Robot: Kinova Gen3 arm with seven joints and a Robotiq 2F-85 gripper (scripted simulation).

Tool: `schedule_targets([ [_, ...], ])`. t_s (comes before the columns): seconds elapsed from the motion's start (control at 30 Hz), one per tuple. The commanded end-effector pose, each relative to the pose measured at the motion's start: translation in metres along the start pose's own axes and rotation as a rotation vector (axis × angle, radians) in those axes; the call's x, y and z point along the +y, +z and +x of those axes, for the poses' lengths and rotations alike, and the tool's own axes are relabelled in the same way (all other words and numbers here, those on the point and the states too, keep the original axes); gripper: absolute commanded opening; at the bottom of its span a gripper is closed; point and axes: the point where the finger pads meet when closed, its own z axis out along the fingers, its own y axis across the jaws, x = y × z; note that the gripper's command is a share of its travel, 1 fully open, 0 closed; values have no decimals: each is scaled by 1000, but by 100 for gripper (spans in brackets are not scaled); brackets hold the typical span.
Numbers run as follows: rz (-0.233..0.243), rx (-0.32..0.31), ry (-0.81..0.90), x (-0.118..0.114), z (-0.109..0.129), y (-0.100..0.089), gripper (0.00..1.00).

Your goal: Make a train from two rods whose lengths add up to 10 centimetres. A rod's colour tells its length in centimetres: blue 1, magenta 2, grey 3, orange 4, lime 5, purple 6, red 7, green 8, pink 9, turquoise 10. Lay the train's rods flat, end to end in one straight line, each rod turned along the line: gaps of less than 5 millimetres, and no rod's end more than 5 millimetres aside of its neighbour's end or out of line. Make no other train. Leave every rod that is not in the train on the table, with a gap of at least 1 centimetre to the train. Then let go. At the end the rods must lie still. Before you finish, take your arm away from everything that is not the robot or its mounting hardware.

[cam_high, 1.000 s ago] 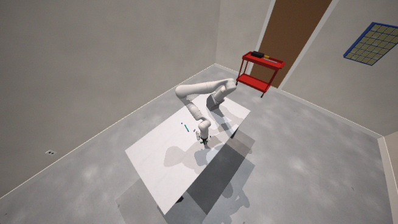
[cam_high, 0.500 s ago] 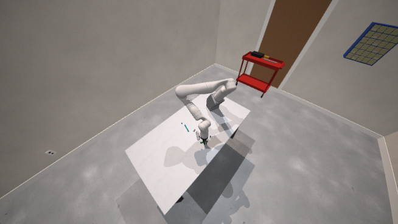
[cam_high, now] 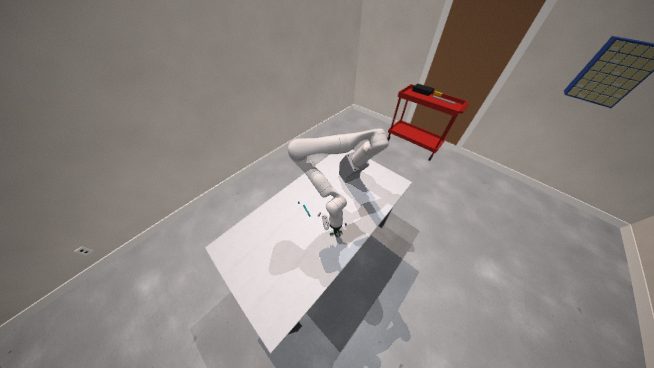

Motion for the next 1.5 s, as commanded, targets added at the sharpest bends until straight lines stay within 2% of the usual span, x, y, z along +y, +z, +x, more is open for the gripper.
schedule_targets([
  [0.0,3,8,-1,-1,3,-13,5],
  [0.3,3,8,-1,-1,3,-70,5],
  [0.37,3,8,-1,-1,3,-70,5],
  [0.53,3,8,-1,-1,3,-90,5],
  [1.07,3,9,10,3,3,-95,5],
  [1.2,-2,14,97,32,9,-94,5],
  [1.43,-1,14,369,115,5,-94,5],
  [1.47,-1,14,369,115,5,-94,5],
])
